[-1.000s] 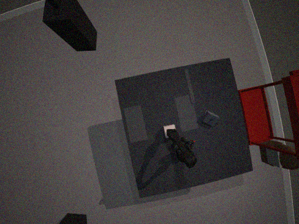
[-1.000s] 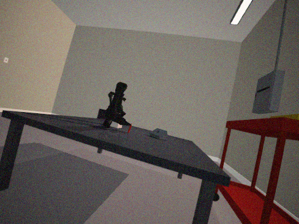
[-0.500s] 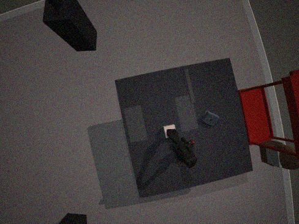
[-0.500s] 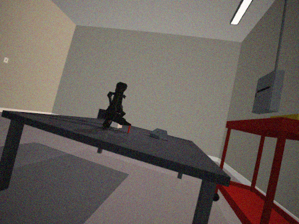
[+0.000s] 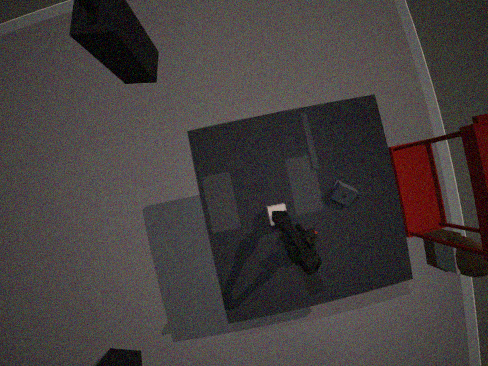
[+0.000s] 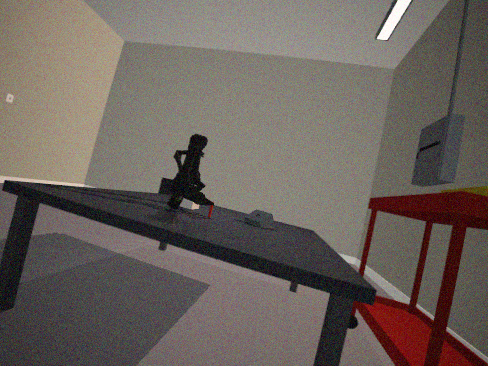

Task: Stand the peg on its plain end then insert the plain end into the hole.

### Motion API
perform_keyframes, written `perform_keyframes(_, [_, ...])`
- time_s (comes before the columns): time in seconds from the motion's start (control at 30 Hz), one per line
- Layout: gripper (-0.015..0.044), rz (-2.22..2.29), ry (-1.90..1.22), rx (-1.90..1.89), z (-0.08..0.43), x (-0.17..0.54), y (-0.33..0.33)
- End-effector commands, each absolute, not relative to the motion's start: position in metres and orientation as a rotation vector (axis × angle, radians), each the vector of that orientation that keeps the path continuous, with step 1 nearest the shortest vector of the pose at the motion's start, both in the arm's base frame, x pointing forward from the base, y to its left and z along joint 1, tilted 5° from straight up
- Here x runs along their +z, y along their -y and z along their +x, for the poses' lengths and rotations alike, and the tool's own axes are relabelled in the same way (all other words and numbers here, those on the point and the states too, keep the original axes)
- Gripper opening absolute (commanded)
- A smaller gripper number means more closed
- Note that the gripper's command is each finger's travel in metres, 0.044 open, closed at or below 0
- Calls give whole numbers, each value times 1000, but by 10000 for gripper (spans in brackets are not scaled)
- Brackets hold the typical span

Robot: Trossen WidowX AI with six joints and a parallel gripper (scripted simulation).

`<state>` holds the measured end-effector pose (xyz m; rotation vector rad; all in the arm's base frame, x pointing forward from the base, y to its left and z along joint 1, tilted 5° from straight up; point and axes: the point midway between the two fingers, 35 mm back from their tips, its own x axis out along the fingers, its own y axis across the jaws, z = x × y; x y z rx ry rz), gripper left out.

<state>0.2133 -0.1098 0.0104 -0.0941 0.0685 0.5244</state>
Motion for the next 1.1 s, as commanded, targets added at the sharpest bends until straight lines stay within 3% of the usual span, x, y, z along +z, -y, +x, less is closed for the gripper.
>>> perform_keyframes(0.0, [261, -93, -69, 524, 213, 10, 110])
perform_keyframes(0.23, [440, -93, -69, 524, 213, 10, 110])
perform_keyframes(0.53, [440, -89, -72, 522, 214, 18, 113])
perform_keyframes(0.93, [440, -10, -122, 485, 205, 163, 119])
perform_keyframes(1.07, [440, -5, -125, 483, 203, 171, 116])
